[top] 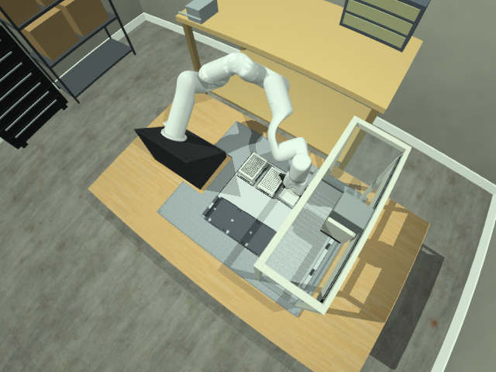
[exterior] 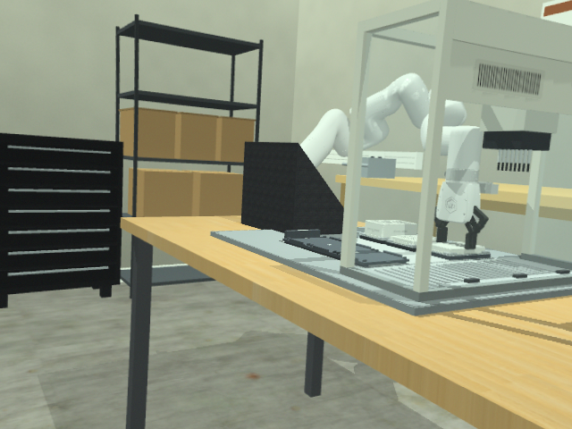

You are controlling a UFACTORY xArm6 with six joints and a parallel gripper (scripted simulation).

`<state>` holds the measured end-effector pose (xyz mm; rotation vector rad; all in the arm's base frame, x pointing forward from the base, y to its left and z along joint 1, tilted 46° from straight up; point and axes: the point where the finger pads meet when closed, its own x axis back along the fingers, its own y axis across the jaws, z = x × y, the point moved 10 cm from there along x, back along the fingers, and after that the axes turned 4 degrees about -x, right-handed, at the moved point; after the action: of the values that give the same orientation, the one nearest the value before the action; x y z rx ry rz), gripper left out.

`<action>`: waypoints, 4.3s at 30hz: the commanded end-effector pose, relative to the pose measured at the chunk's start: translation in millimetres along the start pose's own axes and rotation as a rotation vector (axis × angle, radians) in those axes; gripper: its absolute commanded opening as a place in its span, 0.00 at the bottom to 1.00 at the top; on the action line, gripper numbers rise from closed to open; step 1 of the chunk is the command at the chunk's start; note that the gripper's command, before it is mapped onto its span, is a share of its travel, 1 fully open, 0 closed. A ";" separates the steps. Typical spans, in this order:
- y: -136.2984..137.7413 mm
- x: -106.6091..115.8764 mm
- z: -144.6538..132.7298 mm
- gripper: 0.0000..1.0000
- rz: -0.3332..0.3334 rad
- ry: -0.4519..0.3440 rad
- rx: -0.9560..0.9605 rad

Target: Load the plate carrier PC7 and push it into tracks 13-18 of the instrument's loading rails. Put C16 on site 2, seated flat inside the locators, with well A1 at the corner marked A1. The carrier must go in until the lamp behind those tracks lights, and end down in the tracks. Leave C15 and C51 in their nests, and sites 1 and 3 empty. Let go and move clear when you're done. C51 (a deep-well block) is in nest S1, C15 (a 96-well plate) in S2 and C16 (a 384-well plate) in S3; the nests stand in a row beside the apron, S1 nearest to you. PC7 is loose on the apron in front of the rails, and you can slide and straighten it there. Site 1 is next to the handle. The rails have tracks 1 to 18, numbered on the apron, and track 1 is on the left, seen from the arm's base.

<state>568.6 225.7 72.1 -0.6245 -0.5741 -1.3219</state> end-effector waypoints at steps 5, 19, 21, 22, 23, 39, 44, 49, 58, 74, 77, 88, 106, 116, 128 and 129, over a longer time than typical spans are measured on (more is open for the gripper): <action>1.1 -1.9 0.5 1.00 -0.004 0.000 0.001; 1.2 -1.9 0.5 1.00 -0.004 0.000 0.001; 1.2 -1.9 0.5 1.00 -0.004 0.000 0.001; 1.2 -1.9 0.5 1.00 -0.004 0.000 0.001; 1.2 -1.3 0.5 0.00 -0.004 0.000 0.001; 1.1 -1.3 0.5 0.00 -0.004 0.000 0.001; 1.1 -1.3 0.5 0.00 -0.004 0.000 0.001; 1.1 -1.3 0.5 0.00 -0.004 0.000 0.001; 1.1 -1.3 0.5 0.00 -0.004 0.000 0.001; 1.1 -1.3 0.5 0.00 -0.004 0.000 0.001; 1.2 0.7 0.5 0.00 -0.004 0.000 0.001; 1.1 8.0 0.5 0.00 -0.004 0.000 0.001; 1.1 18.0 0.5 0.00 -0.004 0.000 0.001; 1.1 22.0 0.5 0.00 -0.004 0.000 0.001; 1.0 38.8 0.5 0.00 -0.004 0.000 0.001; 1.0 40.4 0.5 0.00 -0.004 0.000 0.001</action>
<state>573.7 203.1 94.7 -0.6248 -0.5739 -1.3215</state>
